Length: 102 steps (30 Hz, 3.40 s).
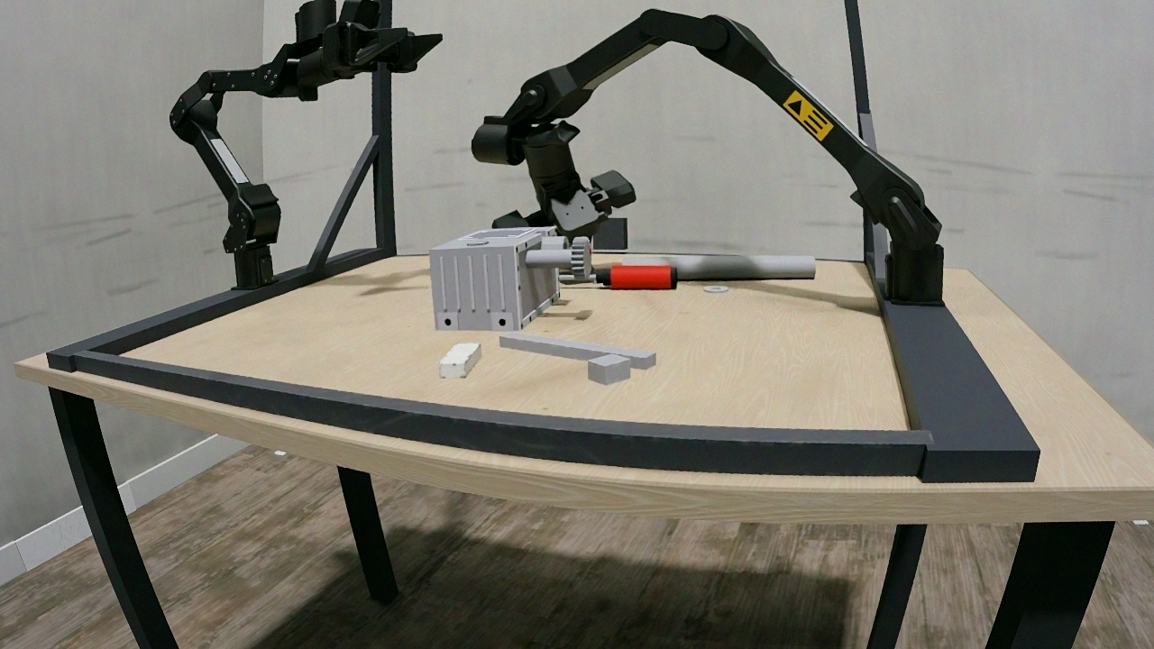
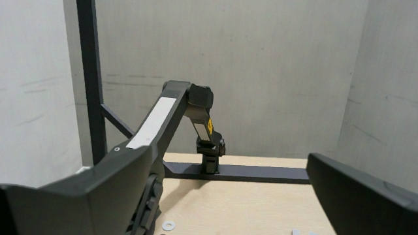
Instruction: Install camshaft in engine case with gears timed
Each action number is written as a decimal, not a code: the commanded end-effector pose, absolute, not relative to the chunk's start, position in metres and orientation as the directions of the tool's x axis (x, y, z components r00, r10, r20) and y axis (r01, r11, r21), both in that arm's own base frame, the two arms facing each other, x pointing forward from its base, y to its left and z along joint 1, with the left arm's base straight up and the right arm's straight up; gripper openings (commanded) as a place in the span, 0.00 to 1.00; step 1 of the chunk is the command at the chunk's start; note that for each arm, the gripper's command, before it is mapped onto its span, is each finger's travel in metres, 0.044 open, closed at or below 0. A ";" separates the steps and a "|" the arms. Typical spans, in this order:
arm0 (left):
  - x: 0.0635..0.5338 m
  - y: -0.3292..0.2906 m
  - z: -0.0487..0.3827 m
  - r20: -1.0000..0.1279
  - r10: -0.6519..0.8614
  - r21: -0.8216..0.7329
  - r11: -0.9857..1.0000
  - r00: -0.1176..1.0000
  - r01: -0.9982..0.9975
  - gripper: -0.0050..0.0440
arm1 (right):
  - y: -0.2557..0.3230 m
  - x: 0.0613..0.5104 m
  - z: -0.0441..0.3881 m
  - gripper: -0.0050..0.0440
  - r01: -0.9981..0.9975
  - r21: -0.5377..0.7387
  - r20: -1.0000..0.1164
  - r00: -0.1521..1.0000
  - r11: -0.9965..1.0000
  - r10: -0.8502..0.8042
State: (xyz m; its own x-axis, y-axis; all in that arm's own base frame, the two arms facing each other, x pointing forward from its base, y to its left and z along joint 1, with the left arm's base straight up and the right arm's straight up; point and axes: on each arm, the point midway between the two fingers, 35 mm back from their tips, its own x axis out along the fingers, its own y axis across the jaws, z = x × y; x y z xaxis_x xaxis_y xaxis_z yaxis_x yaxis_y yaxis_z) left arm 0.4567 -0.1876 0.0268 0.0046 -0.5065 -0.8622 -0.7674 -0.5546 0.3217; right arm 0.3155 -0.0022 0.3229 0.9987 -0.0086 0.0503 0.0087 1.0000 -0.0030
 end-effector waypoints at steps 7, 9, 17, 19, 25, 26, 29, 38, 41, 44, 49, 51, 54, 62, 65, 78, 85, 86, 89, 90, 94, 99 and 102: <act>0.464 -0.189 0.046 -0.853 -0.520 0.297 -0.552 0.044 -0.779 0.34 | -0.001 0.312 0.339 0.92 0.004 -0.007 0.090 0.996 1.000 -0.004; 0.464 -0.189 0.046 -0.853 -0.520 0.297 -0.552 0.044 -0.779 0.34 | -0.001 0.312 0.339 0.92 0.004 -0.007 0.090 0.996 1.000 -0.004; 0.465 -0.185 0.060 -0.850 -0.524 0.283 -0.549 0.060 -0.787 0.34 | -0.001 0.312 0.339 0.92 0.004 -0.007 0.090 0.996 1.000 -0.004; 0.465 -0.183 0.064 -0.849 -0.524 0.281 -0.549 0.063 -0.787 0.34 | -0.001 0.312 0.339 0.92 0.004 -0.007 0.090 0.996 1.000 -0.004; 0.460 -0.185 0.049 -0.854 -0.518 0.304 -0.552 0.034 -0.777 0.34 | -0.001 0.312 0.339 0.92 0.004 -0.007 0.090 0.996 1.000 -0.004; 0.459 -0.187 0.054 -0.853 -0.520 0.297 -0.551 0.043 -0.780 0.34 | -0.001 0.312 0.339 0.92 0.004 -0.007 0.090 0.996 1.000 -0.004; 0.459 -0.187 0.056 -0.852 -0.521 0.292 -0.551 0.048 -0.782 0.34 | -0.001 0.312 0.339 0.92 0.004 -0.007 0.090 0.996 1.000 -0.004; 0.465 -0.163 0.098 -0.849 -0.524 0.275 -0.551 0.070 -0.788 0.34 | -0.001 0.312 0.339 0.92 0.004 -0.007 0.090 0.996 1.000 -0.004; 0.464 -0.167 0.087 -0.852 -0.521 0.288 -0.551 0.054 -0.783 0.34 | -0.001 0.312 0.339 0.92 0.004 -0.007 0.090 0.996 1.000 -0.004; 0.462 -0.159 0.104 -0.850 -0.523 0.278 -0.550 0.066 -0.788 0.34 | -0.001 0.312 0.339 0.92 0.004 -0.007 0.090 0.996 1.000 -0.004; 0.461 -0.166 0.089 -0.853 -0.520 0.294 -0.548 0.044 -0.783 0.34 | -0.001 0.312 0.339 0.92 0.004 -0.007 0.090 0.996 1.000 -0.004; 0.462 -0.164 0.091 -0.853 -0.520 0.291 -0.549 0.048 -0.784 0.34 | -0.001 0.312 0.339 0.92 0.004 -0.007 0.090 0.996 1.000 -0.004; 0.460 -0.162 0.088 -0.854 -0.519 0.297 -0.551 0.042 -0.780 0.34 | -0.001 0.312 0.339 0.92 0.004 -0.007 0.090 0.996 1.000 -0.004; 0.459 -0.159 0.096 -0.855 -0.514 0.259 -0.539 0.069 -0.801 0.34 | -0.001 0.312 0.339 0.92 0.004 -0.006 0.090 0.996 1.000 -0.003; 0.461 -0.155 0.104 -0.855 -0.509 0.200 -0.509 0.105 -0.837 0.34 | -0.001 0.312 0.339 0.92 0.003 -0.006 0.090 0.996 1.000 -0.002; 0.466 -0.132 0.147 -0.819 -0.472 -0.214 -0.274 0.325 -0.938 0.34 | 0.001 0.312 0.339 0.92 -0.003 -0.001 0.089 0.996 1.000 0.003; 0.455 -0.113 0.185 -0.757 -0.429 -0.524 -0.051 0.492 -0.850 0.36 | 0.001 0.313 0.339 0.92 -0.006 0.001 0.088 0.996 1.000 0.005; 0.454 -0.110 0.190 -0.745 -0.422 -0.562 -0.017 0.516 -0.827 0.36 | 0.001 0.313 0.339 0.92 -0.006 0.000 0.088 0.996 1.000 0.006; 0.449 -0.101 0.205 -0.705 -0.400 -0.666 0.086 0.586 -0.741 0.36 | 0.002 0.313 0.339 0.92 -0.006 0.001 0.088 0.996 1.000 0.006; 0.447 -0.097 0.210 -0.689 -0.392 -0.695 0.119 0.609 -0.709 0.36 | 0.002 0.314 0.339 0.92 -0.006 0.003 0.087 0.996 1.000 0.006; 0.443 -0.090 0.220 -0.659 -0.373 -0.743 0.191 0.653 -0.642 0.36 | 0.002 0.314 0.339 0.92 -0.006 0.003 0.086 0.996 1.000 0.006; 0.433 -0.082 0.234 -0.609 -0.345 -0.793 0.303 0.715 -0.529 0.36 | 0.002 0.314 0.339 0.92 -0.008 0.004 0.087 0.996 1.000 0.008; 0.431 -0.076 0.248 -0.557 -0.324 -0.815 0.389 0.765 -0.429 0.36 | 0.001 0.314 0.339 0.92 -0.006 0.003 0.088 0.996 1.000 0.005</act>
